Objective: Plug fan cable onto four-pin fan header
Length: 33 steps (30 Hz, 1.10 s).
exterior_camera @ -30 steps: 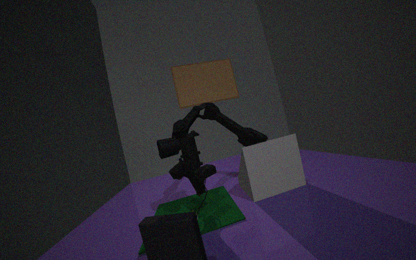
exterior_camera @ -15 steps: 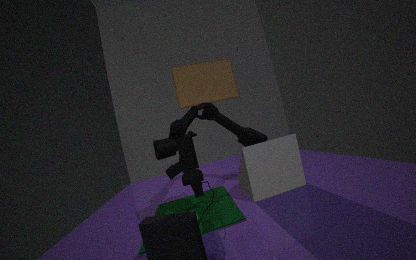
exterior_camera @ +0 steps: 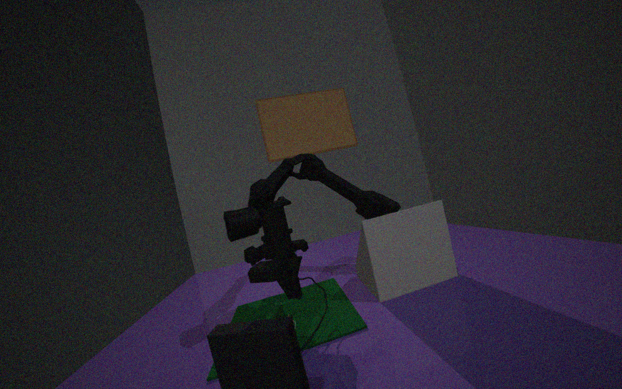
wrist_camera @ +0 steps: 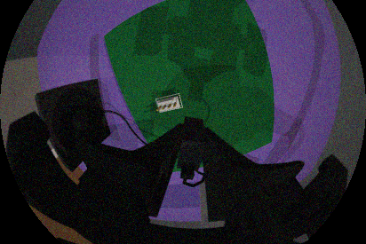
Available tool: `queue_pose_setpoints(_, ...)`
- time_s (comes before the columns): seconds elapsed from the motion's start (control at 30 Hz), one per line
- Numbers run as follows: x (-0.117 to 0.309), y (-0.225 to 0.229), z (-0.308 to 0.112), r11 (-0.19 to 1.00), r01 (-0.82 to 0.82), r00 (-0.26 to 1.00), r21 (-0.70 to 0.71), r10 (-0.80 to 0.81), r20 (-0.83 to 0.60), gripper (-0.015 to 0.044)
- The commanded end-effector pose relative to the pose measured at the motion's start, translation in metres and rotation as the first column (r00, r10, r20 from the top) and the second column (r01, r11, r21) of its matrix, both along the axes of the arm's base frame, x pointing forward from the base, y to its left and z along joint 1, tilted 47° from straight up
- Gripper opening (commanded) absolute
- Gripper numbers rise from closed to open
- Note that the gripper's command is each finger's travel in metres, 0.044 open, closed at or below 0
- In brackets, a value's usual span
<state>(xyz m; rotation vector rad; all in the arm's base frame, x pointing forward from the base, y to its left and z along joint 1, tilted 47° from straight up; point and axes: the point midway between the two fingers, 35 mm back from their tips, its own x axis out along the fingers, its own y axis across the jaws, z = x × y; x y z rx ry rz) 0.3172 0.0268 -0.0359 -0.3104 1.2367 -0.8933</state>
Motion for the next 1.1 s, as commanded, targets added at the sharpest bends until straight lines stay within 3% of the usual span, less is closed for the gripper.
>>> queue_pose_setpoints(0.0, 0.002, 0.003, -0.003, 0.996, 0.089, 0.992, 0.016, -0.090, 0.091, 0.0000)
queue_pose_setpoints(0.43, 0.008, 0.011, -0.011, 0.923, 0.368, 0.838, 0.114, -0.383, 0.390, 0.0000)
queue_pose_setpoints(1.07, 0.016, 0.020, -0.023, 0.706, 0.609, 0.379, 0.362, -0.660, 0.649, 0.0000)
